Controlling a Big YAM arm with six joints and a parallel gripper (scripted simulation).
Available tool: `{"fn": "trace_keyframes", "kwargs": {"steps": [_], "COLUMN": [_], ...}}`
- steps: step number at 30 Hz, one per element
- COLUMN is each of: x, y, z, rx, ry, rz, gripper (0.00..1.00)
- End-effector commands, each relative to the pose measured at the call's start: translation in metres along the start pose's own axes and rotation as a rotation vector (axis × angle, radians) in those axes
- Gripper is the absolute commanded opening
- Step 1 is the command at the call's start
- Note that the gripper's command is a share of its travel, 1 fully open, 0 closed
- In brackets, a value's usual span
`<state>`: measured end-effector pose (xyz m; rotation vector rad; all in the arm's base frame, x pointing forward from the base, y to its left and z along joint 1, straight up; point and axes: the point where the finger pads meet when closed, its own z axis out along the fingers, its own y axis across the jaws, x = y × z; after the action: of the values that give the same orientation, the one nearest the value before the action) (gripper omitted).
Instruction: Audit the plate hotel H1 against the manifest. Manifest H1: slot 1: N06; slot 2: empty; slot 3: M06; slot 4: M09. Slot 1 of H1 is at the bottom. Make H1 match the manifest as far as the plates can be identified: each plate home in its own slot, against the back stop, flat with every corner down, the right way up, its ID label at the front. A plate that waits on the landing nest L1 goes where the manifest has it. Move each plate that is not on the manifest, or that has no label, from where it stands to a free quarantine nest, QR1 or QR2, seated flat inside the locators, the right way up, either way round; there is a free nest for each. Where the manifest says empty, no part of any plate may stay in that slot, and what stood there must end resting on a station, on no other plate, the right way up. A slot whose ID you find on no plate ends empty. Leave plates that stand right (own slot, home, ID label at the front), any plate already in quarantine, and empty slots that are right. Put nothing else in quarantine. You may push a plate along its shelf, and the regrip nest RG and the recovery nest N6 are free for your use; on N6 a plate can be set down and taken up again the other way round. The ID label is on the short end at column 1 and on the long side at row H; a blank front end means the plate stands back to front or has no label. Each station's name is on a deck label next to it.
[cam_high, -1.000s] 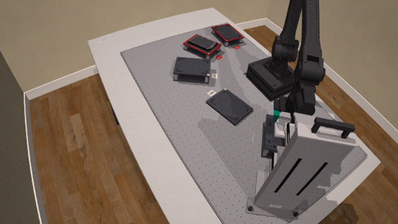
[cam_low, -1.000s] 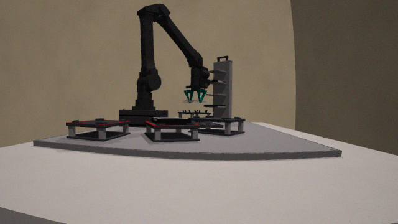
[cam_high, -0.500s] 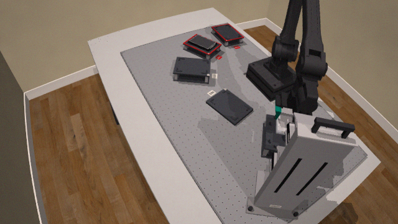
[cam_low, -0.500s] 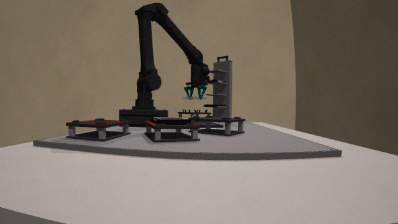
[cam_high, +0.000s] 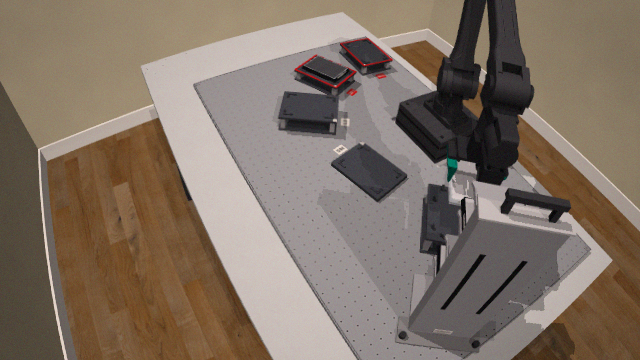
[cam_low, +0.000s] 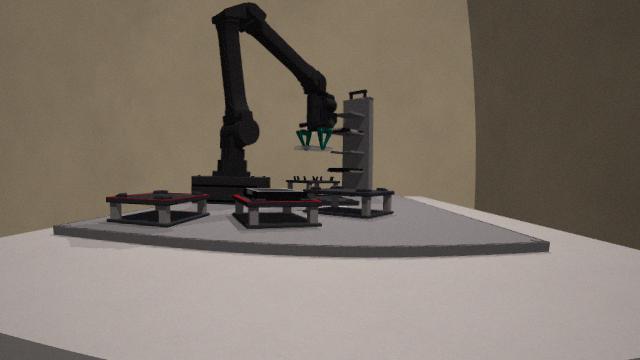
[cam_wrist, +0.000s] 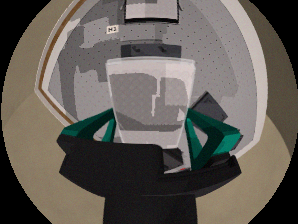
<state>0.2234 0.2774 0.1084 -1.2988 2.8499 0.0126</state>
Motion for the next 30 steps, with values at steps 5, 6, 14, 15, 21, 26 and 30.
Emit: {"fn": "trace_keyframes", "kwargs": {"steps": [5,6,14,15,21,26,30], "x": [-0.021,-0.021,-0.02,-0.02,-0.019,-0.02,0.004], "y": [-0.002,-0.002,-0.002,-0.002,-0.003,-0.002,-0.014], "z": [-0.046,-0.046,-0.065,-0.068,-0.084,-0.081,-0.073], "rx": [-0.002,-0.002,-0.002,-0.002,-0.001,0.0,0.001], "ry": [-0.069,-0.069,-0.07,-0.07,-0.071,-0.04,-0.012], "rz": [0.011,0.011,0.011,0.011,0.011,0.011,0.075], "gripper": [0.86,0.86,0.86,0.86,0.86,0.86,0.86]}}
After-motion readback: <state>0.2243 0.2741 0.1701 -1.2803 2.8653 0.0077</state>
